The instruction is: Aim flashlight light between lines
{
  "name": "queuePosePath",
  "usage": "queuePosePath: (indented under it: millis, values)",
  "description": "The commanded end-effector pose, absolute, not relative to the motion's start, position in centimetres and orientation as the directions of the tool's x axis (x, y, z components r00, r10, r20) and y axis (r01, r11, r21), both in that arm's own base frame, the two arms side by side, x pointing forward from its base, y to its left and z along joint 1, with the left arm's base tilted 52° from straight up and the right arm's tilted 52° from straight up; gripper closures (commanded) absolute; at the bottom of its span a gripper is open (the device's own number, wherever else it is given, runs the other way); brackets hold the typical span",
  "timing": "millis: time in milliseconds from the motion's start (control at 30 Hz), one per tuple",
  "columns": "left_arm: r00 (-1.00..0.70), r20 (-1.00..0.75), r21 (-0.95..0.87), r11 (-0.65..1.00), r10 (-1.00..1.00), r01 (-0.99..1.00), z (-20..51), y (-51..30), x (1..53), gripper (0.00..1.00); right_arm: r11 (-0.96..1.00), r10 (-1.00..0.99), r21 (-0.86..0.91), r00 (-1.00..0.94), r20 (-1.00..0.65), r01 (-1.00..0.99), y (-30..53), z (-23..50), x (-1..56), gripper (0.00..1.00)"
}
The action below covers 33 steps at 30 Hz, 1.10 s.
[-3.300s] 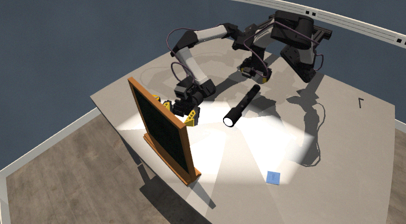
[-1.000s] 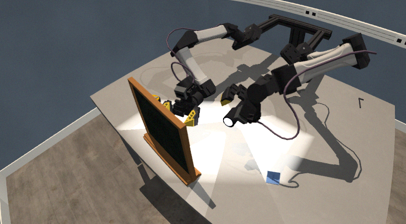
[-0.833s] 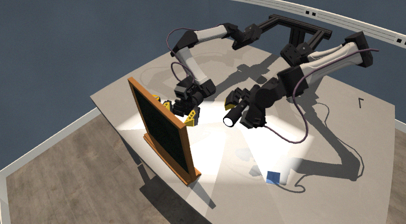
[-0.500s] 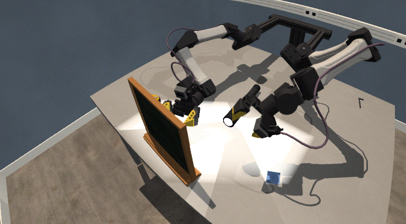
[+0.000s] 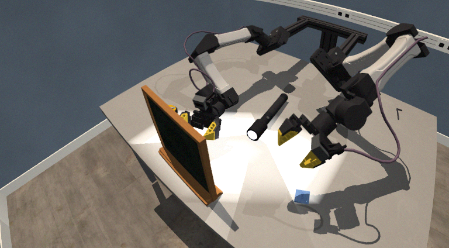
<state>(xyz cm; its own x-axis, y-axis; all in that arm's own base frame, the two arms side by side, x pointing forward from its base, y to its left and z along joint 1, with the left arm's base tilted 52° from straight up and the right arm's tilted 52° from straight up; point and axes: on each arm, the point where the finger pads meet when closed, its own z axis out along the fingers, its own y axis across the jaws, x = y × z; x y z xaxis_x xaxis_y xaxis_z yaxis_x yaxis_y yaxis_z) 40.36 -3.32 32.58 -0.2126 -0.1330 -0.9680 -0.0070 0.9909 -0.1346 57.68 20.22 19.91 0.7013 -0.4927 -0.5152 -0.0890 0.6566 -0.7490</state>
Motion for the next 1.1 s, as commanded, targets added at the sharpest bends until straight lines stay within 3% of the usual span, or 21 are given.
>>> queuePosePath:
  millis: [0, 333, 567, 633, 1067]
  values:
    - [-0.111, -0.989, -0.1, 0.994, -0.094, 0.051, 36.4, -3.3, 40.0, 0.0, 0.655, -0.503, -0.753, 0.709, -0.494, -0.061, 19.9, 20.5, 57.8, 0.0]
    - [0.066, -0.998, 0.02, 0.999, 0.017, 0.039, 42.5, -0.7, 37.2, 0.0, 0.655, -0.503, -0.753, 0.709, -0.494, -0.061, 19.9, 20.5, 57.8, 0.0]
    - [-0.019, -1.0, 0.019, 0.999, 0.019, 0.029, 39.5, -0.2, 38.3, 0.0, 0.655, -0.503, -0.753, 0.709, -0.494, -0.061, 19.9, 20.5, 57.8, 0.0]
    - [0.102, -0.995, -0.012, 1.0, -0.015, 0.029, 44.0, -0.8, 36.2, 0.0, 0.655, -0.503, -0.753, 0.709, -0.494, -0.061, 19.9, 20.5, 57.8, 0.0]
    - [0.103, -0.995, -0.014, 1.0, -0.016, 0.02, 44.0, -0.7, 36.2, 0.0, 0.655, -0.503, -0.753, 0.709, -0.494, -0.061, 19.9, 20.5, 57.8, 0.0]
